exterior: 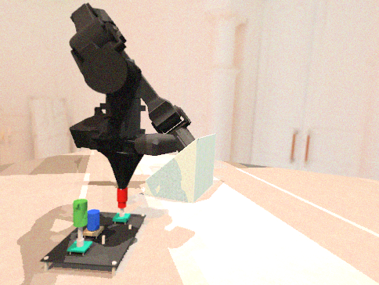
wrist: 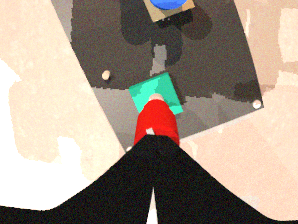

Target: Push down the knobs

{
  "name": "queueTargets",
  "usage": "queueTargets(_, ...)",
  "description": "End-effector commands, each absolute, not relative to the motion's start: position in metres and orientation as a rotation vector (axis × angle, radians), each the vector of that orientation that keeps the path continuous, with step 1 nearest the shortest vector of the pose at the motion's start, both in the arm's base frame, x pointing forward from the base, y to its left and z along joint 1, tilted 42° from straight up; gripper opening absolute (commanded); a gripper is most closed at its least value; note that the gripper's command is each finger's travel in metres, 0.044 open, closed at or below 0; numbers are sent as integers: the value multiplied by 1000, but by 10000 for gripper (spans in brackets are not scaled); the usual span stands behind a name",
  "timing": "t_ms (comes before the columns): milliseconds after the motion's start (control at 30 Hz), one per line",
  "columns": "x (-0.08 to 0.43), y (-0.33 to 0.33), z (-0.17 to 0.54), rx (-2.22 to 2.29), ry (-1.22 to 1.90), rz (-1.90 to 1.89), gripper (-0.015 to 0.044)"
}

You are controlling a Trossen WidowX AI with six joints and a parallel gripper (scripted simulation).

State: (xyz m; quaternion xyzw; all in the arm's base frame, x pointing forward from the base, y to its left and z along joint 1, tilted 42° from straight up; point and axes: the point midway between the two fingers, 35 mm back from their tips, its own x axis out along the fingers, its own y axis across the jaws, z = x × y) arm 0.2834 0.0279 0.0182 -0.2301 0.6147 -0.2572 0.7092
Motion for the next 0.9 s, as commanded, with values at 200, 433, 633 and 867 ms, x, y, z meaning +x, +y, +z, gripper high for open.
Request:
queueTargets(200,283,28,19,-522,1367,-573,0)
queueTargets(433,283,27,17,-522,1366,-573,0)
queueTargets(633,284,25,16,-522,1366,-573,0)
queueTargets(867,284,25,15,-522,1366,-573,0)
